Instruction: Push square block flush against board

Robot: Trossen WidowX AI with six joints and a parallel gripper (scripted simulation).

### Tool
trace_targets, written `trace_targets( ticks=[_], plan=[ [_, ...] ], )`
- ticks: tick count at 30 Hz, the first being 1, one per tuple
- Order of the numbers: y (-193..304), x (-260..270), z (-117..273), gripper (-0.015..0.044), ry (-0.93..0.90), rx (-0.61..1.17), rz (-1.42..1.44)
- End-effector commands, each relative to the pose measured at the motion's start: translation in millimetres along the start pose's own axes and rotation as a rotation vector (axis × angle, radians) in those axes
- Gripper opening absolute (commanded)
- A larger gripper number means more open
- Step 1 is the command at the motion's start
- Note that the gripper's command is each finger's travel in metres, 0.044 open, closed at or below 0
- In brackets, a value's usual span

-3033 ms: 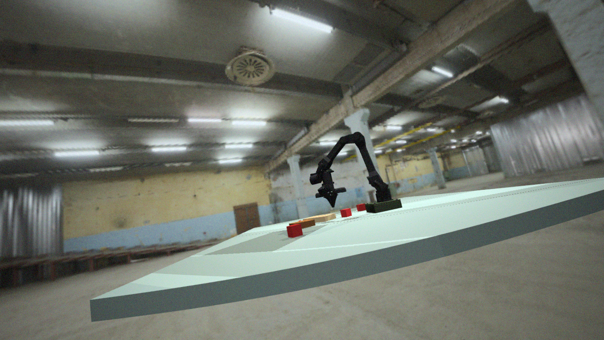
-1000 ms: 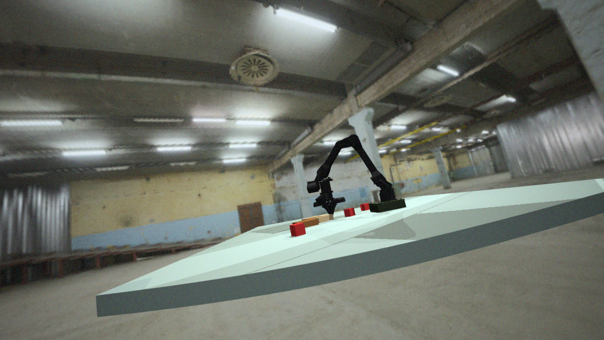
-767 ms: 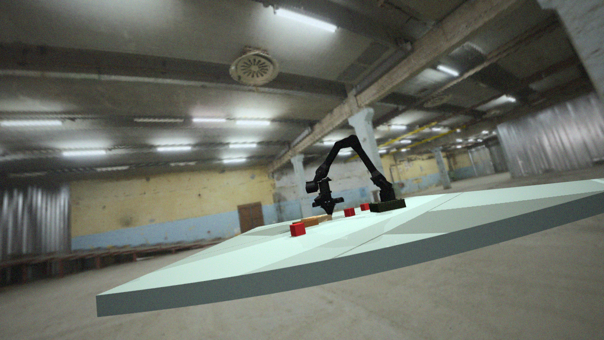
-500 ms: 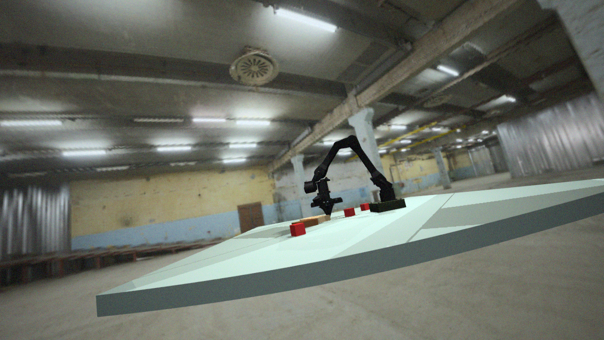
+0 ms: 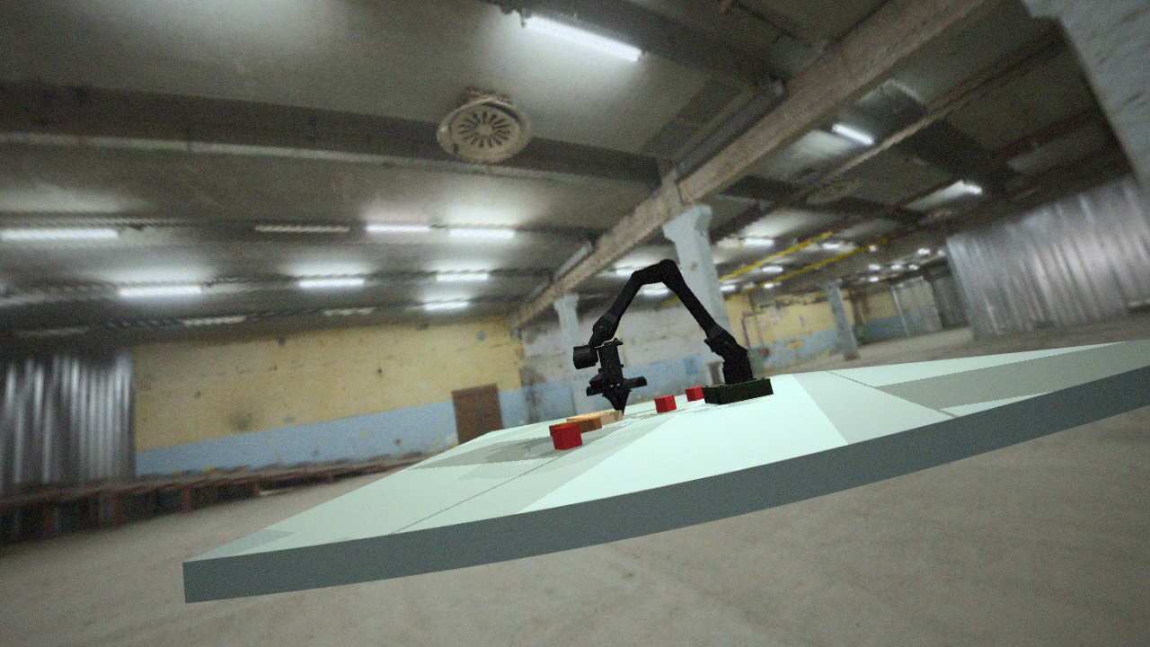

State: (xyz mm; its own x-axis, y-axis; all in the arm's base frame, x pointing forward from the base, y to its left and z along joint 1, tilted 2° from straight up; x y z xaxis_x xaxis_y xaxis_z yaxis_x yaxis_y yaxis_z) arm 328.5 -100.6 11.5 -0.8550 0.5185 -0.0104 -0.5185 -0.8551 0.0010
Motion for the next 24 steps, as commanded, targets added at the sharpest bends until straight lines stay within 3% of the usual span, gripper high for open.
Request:
trace_targets(
  ticks=[1, 24],
  plan=[
    [-8, -4, -1, 0.0000, -0.001, -0.006, 0.004],
    [9, -3, -2, 0.0000, -0.001, -0.004, 0.004]
  ],
)
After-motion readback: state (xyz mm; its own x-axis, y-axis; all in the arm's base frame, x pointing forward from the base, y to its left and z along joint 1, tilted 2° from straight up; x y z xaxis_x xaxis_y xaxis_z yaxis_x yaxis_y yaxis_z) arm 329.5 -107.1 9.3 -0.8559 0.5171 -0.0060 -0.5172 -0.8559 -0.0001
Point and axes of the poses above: the point midway between the two fingers, 35 mm back from their tips, its own z axis back along the fingers, its own x axis across the jaws, y = z × x, the point moved 1 cm from there along z, back along the fingers, and after that the axes turned 15 degrees about z, right-handed, at the moved point
